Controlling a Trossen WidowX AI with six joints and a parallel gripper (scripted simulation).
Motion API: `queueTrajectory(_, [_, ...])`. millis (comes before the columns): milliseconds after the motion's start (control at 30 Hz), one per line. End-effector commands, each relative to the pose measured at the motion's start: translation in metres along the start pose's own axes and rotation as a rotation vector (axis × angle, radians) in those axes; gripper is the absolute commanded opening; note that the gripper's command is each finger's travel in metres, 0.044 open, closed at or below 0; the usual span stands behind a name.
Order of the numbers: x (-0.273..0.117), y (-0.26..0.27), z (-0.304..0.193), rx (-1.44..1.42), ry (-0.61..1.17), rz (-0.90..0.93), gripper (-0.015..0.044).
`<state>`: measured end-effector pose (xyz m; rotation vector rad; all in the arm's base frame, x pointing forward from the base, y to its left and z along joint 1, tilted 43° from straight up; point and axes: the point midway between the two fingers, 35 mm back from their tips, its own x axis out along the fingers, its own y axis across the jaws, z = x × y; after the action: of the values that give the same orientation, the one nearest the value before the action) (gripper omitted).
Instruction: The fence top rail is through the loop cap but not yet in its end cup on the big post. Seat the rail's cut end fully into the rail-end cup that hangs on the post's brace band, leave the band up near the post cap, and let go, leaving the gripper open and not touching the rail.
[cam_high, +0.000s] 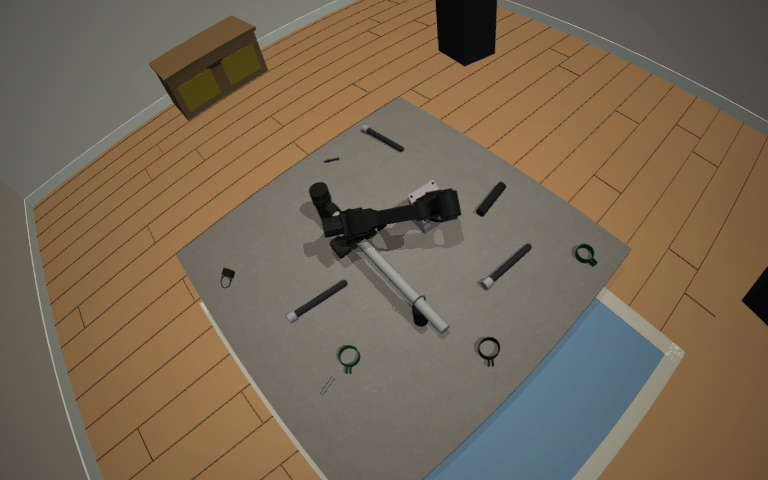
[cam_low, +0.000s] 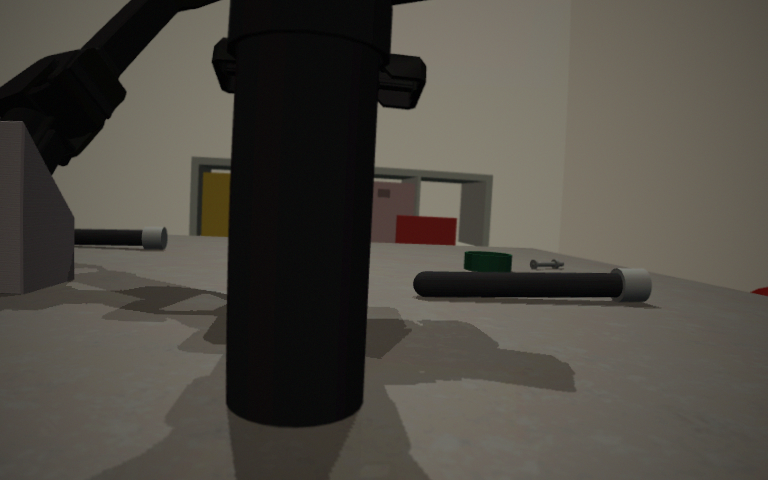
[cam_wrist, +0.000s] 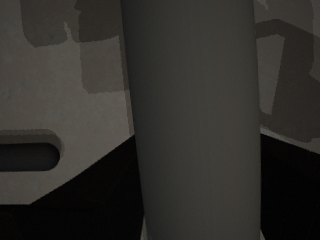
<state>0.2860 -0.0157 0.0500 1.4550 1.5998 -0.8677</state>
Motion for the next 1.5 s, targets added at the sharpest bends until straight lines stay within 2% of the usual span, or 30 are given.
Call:
queueTrajectory(0, [-0.0021,-0.0011,0.0073,0.004,-0.022,0.003,0.0000])
queueTrajectory(1467, [-0.0015,-0.0012,0.0028,0.004,-0.007,-0.001,0.0000])
